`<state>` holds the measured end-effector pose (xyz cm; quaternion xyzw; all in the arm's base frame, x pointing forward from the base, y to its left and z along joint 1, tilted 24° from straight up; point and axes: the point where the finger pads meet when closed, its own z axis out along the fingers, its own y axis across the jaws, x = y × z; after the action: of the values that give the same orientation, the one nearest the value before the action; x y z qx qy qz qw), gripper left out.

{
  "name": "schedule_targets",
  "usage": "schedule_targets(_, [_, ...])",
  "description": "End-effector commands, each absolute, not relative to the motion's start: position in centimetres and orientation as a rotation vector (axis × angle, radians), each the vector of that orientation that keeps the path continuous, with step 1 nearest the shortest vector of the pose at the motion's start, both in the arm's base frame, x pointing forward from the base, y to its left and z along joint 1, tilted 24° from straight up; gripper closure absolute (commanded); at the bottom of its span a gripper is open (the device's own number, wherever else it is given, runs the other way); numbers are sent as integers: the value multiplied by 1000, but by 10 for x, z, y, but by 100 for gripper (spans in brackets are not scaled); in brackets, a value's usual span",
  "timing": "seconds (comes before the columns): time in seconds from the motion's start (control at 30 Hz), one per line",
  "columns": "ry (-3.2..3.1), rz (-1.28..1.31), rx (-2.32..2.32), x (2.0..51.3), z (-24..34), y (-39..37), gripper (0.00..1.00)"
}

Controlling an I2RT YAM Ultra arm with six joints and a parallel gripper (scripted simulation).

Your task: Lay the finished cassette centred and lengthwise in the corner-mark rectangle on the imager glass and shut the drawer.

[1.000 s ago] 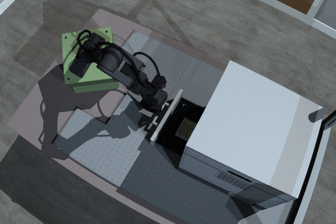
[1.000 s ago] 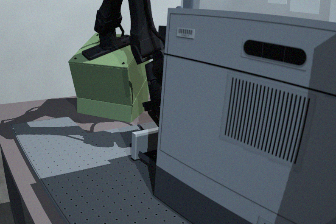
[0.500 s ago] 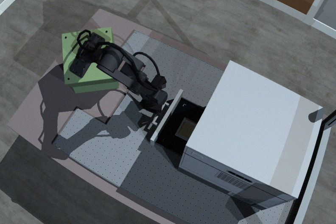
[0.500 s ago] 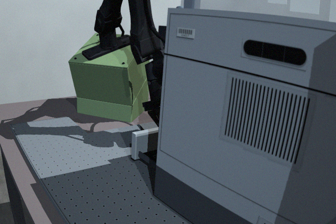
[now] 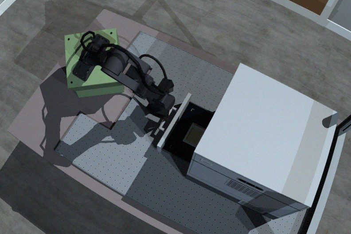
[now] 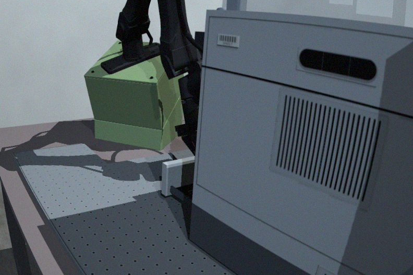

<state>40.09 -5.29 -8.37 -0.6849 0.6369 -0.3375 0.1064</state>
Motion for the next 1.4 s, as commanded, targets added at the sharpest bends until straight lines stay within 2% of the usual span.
schedule_targets(0.0, [1853,-992,-2008,412,-83,-47,100])
schedule_targets(0.13, [1853,-992,-2008,412,-83,-47,100])
schedule_targets(0.17, [1841,-997,-2016,397,-91,-51,100])
schedule_targets(0.37, [1759,-1069,-1956,405,-88,-52,100])
schedule_targets(0.4, [1737,-1104,-1919,424,-78,-53,100])
schedule_targets(1.37, [1740,-1074,-1939,453,-74,-44,100])
